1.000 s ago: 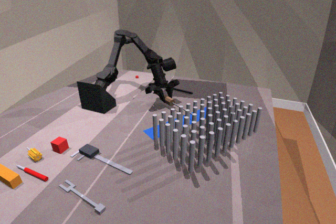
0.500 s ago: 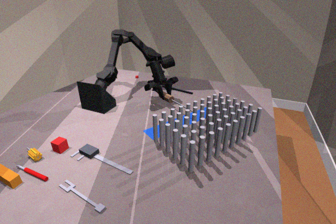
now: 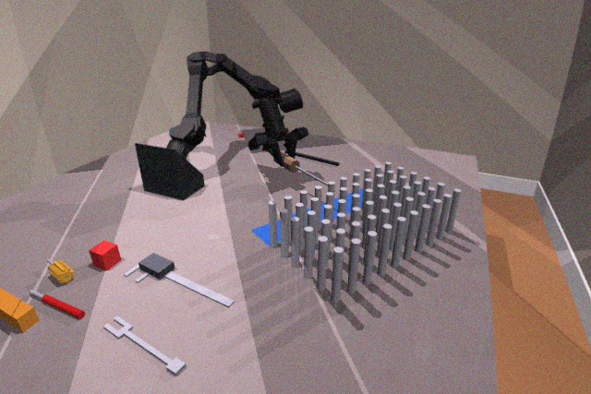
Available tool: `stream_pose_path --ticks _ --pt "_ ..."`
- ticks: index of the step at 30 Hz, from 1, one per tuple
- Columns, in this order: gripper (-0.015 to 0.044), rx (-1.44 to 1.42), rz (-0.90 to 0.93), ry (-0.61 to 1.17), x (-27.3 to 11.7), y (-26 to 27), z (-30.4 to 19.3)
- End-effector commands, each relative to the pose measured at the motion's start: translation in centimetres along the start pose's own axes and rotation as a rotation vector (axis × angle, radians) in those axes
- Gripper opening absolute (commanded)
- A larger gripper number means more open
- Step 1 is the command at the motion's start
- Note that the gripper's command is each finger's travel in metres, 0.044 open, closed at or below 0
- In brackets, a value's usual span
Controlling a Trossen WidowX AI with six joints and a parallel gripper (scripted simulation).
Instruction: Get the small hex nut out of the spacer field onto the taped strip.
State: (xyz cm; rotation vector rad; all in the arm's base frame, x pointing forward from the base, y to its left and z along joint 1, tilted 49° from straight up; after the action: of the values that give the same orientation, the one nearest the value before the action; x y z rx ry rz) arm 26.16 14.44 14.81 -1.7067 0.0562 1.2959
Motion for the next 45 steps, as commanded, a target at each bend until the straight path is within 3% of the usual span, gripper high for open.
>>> stream_pose_path --ticks 1,20,45 --pt "0.0 -0.007 -0.004 0.006 -1.3 -0.6 -1.3" --pt "0.0 -0.009 -0.013 0.008 -9.0 -1.3 -6.4" --pt "0.0 -0.387 -0.011 0.021 -8.3 -4.3 2.3"
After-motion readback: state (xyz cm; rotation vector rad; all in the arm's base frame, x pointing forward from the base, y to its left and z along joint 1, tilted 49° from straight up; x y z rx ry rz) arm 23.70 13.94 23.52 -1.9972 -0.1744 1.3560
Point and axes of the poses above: the point midway between the two fingers, 35 mm back from their tips, its own x axis out along the fingers, its own y axis across the jaws, z = x × y, the point moved 1 cm from there along -x, back along the fingers, and after that the axes turned 7 degrees about x, right-handed, at the moved point
